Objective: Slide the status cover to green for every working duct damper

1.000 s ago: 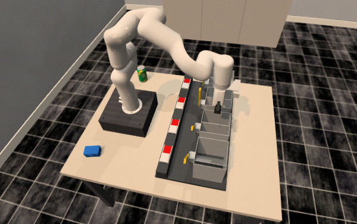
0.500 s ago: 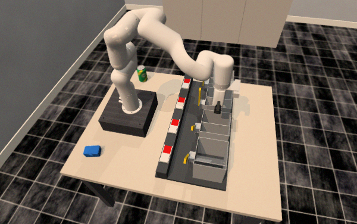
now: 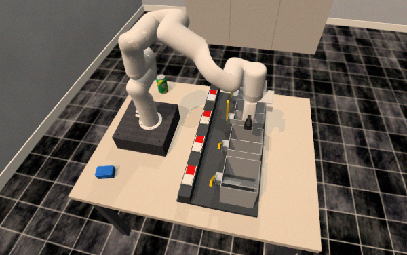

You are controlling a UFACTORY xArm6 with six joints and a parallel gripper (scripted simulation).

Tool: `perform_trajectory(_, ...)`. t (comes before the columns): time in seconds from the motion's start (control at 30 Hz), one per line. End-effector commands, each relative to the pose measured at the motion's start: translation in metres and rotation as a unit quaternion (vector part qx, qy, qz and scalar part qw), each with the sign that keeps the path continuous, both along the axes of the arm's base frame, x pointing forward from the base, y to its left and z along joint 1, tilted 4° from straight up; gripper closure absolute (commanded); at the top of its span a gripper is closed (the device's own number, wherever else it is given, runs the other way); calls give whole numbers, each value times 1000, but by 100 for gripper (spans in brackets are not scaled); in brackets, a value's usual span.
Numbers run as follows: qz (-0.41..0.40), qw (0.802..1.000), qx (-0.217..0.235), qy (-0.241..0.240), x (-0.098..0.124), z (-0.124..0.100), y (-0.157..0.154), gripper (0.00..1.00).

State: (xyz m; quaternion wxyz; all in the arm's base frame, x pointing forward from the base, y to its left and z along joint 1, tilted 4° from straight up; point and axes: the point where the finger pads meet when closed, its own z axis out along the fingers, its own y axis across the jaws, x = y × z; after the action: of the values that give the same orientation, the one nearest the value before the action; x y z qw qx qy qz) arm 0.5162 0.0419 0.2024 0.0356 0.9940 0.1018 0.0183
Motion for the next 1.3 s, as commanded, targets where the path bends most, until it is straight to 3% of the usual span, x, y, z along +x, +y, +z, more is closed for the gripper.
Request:
perform_trajectory(0.0,0,1000,0,-3,1,2,0,61)
perform_trajectory(0.17,0,1000,0,-2,1,2,2,61)
perform_trajectory(0.23,0,1000,1,0,-1,-1,39,61)
perform_trajectory(0.33,0,1000,1,0,-2,-2,46,61)
perform_trajectory(0.37,1,1000,1,2,-7,-4,75,61)
perform_trajectory(0.73,1,1000,-1,8,-37,-13,179,61)
perform_trajectory(1.27,1,1000,-1,8,-37,-13,180,61)
